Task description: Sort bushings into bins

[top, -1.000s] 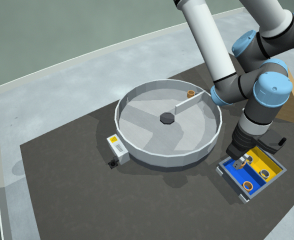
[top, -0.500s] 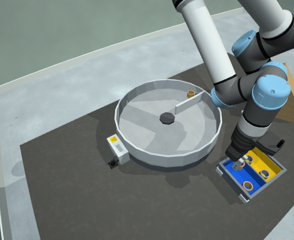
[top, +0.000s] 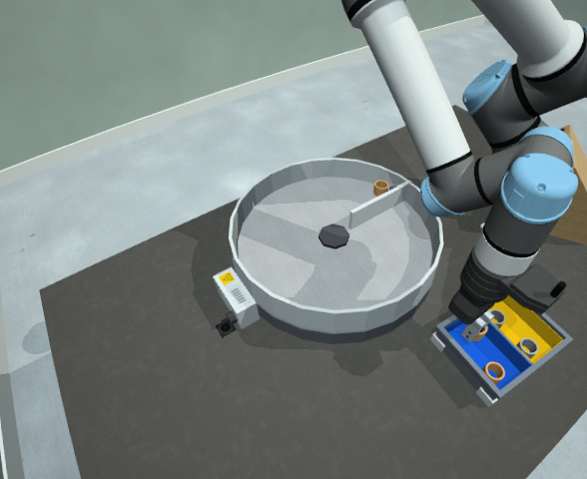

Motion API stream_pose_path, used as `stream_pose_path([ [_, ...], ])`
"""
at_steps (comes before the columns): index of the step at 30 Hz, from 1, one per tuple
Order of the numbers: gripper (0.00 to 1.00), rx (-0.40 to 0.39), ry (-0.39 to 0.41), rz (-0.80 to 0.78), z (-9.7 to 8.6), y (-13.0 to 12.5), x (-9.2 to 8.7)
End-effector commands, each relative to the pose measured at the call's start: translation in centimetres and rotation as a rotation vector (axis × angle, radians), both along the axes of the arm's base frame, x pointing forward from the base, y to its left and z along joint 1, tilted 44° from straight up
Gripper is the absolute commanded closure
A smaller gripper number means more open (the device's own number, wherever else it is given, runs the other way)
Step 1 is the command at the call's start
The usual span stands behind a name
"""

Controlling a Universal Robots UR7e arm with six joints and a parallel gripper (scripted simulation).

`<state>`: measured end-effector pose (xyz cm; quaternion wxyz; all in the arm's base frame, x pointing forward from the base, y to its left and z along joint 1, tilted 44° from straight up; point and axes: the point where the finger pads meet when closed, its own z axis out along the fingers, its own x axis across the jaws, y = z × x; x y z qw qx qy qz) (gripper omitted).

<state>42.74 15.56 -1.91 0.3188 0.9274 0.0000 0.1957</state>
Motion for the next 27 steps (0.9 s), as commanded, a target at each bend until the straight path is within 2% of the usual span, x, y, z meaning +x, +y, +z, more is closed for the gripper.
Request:
stream_pose_path([
  [1, 1.00, 0.001, -0.001, 0.001, -0.3, -0.2, 0.2],
  [27, 1.00, 0.001, -0.001, 0.001, -1.3, -1.1, 0.7],
])
